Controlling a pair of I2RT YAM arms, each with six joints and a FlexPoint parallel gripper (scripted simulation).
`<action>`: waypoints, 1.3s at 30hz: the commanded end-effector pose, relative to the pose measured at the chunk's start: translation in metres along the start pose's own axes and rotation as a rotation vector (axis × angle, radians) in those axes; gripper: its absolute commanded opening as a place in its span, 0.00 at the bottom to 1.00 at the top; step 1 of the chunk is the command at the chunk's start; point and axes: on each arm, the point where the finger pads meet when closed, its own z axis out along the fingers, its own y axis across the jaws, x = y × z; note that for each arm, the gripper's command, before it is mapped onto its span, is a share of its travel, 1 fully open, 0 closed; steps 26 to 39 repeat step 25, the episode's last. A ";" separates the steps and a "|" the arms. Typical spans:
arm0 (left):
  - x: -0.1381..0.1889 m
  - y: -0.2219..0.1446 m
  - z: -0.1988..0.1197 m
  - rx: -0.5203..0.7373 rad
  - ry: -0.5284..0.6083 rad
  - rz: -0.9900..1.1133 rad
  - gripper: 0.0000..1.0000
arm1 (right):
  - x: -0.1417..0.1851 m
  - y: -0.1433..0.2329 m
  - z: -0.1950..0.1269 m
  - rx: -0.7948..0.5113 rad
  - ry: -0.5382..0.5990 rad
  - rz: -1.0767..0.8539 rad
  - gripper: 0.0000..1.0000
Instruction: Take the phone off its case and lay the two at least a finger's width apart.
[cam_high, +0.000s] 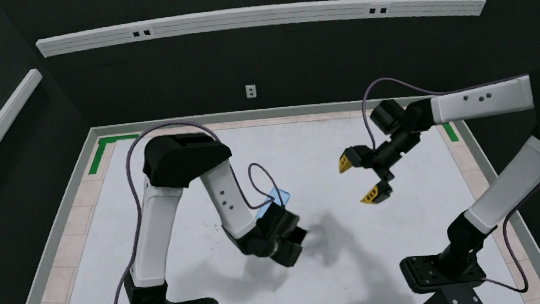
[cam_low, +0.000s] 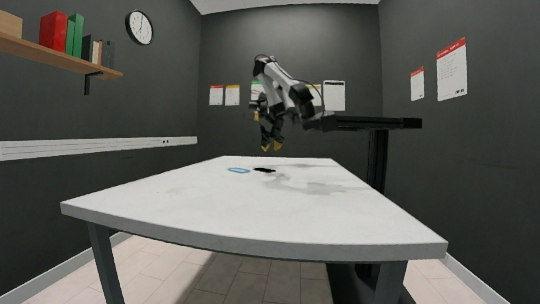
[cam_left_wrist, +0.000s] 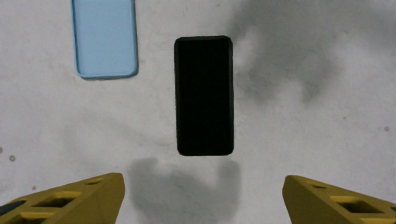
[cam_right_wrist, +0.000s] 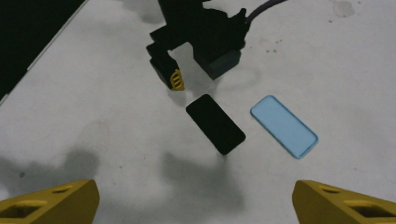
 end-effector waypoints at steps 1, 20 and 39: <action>-0.026 -0.002 -0.011 0.003 -0.079 -0.012 0.90 | -0.015 -0.006 -0.028 0.018 -0.093 -0.056 1.00; -0.026 -0.002 -0.011 0.004 -0.080 -0.015 0.90 | -0.011 -0.014 -0.034 0.052 -0.082 -0.048 1.00; -0.026 -0.002 -0.011 0.004 -0.080 -0.015 0.90 | -0.011 -0.014 -0.034 0.052 -0.082 -0.048 1.00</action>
